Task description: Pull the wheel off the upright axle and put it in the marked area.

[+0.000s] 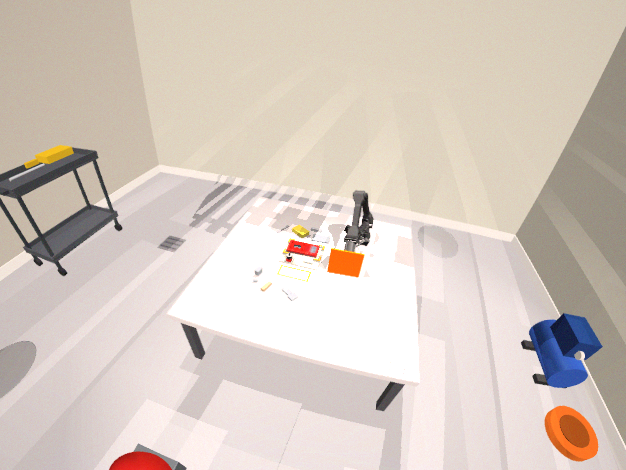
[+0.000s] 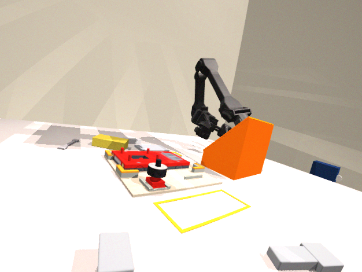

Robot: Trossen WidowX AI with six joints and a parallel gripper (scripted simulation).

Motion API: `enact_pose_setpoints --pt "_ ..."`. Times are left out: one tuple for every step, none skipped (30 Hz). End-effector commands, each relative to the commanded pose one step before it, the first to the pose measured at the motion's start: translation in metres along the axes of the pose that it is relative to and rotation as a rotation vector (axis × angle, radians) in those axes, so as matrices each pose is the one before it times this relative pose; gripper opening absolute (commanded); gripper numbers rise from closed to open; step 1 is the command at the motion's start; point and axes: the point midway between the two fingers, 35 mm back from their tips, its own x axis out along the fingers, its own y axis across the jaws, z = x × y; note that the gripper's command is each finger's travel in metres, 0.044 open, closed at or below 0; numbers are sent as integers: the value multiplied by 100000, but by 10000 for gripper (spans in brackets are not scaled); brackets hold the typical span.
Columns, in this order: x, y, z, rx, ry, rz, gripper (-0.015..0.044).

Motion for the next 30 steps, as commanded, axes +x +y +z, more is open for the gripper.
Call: enact_pose_setpoints --pt "5 11 46 -6 135 -379 374" --pt "16 35 140 -20 392 -1137 347" --pt "26 65 236 -40 610 -1899 321" --pt "30 89 289 -58 663 -2294 300" --pt "27 102 294 -68 584 -2297 300" --pt "25 115 298 -78 504 -2297 300" --pt "22 128 302 -88 425 -2294 300" --pt "19 141 306 -98 345 -2289 300" --pt "17 155 309 -107 266 -2281 300" --pt "14 169 311 -115 187 -2271 300" --pt "-41 239 570 -1392 -776 -1744 300" --pt "-31 220 490 -1206 -689 -1451 300" --pt "-10 234 361 -1147 -445 -1555 300" --pt "-8 305 419 -1415 -531 -1912 300" --pt "-9 360 469 -1598 -644 -2085 300" --pt "-10 382 472 -1623 -700 -2040 300" --pt "-10 402 473 -1640 -752 -1984 300" --pt "-10 423 473 -1656 -802 -1926 300" --pt "-7 439 440 -1656 -758 -1954 300" --pt "-9 458 434 -1666 -797 -1911 300" --pt "-11 476 431 -1670 -845 -1845 300" --pt "-13 496 429 -1683 -896 -1788 300" --pt "-15 516 427 -1693 -945 -1728 300" --pt "-17 536 425 -1702 -993 -1667 300" --pt "-19 556 422 -1711 -1039 -1604 300" --pt "-21 576 418 -1719 -1084 -1541 300" --pt "-24 596 414 -1726 -1127 -1476 300" --pt "-26 612 407 -1721 -1162 -1402 300" --pt "-25 562 359 -1538 -1068 -1193 300" --pt "-2 485 303 -851 -732 -1220 300"
